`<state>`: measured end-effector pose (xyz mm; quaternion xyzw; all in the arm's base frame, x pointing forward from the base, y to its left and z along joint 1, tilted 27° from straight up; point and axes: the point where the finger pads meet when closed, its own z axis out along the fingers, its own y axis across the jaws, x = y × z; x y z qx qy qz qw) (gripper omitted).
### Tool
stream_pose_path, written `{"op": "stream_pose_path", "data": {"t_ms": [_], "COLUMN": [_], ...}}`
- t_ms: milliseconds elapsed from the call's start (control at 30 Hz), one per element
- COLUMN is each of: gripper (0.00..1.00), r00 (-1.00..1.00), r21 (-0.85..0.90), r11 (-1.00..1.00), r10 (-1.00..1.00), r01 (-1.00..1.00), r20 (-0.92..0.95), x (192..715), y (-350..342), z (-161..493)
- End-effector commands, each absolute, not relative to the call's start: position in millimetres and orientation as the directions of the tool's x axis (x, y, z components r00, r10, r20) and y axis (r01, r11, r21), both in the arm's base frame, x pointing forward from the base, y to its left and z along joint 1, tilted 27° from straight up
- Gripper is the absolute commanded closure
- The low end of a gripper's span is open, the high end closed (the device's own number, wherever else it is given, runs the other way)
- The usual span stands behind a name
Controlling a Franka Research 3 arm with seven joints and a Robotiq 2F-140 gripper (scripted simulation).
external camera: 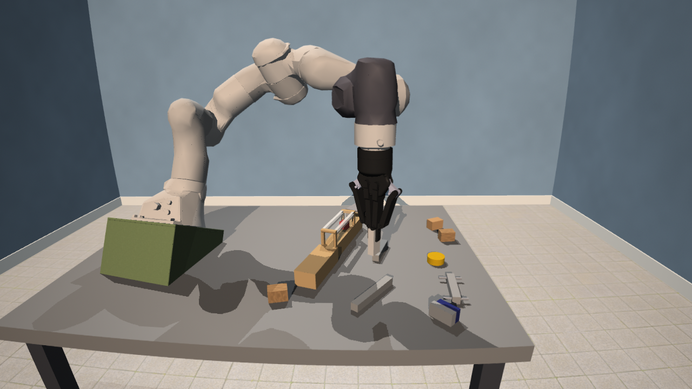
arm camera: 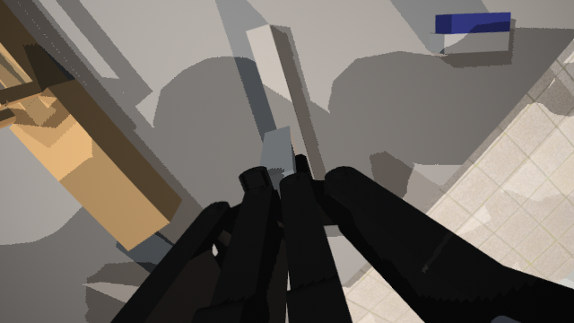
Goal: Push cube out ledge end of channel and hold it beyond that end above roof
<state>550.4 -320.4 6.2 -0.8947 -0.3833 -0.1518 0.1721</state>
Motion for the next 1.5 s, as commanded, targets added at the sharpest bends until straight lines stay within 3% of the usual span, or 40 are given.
{"op": "stream_pose_path", "data": {"t_ms": [0,433,467,1467], "gripper": [1.0,1.0,0.77,0.77], "r00": [0.667,0.667,0.667,0.667], "r21": [-0.194,-0.194,-0.194,-0.194], "r11": [-0.653,-0.653,-0.653,-0.653], "r10": [0.629,0.629,0.629,0.629], "r01": [0.732,0.732,0.732,0.732], "r20": [0.4,0.4,0.4,0.4], "x": [549.5,549.5,549.5,549.5], "y": [-321.3,-321.3,-321.3,-321.3], "z": [5.4,5.4,5.4,5.4]}}
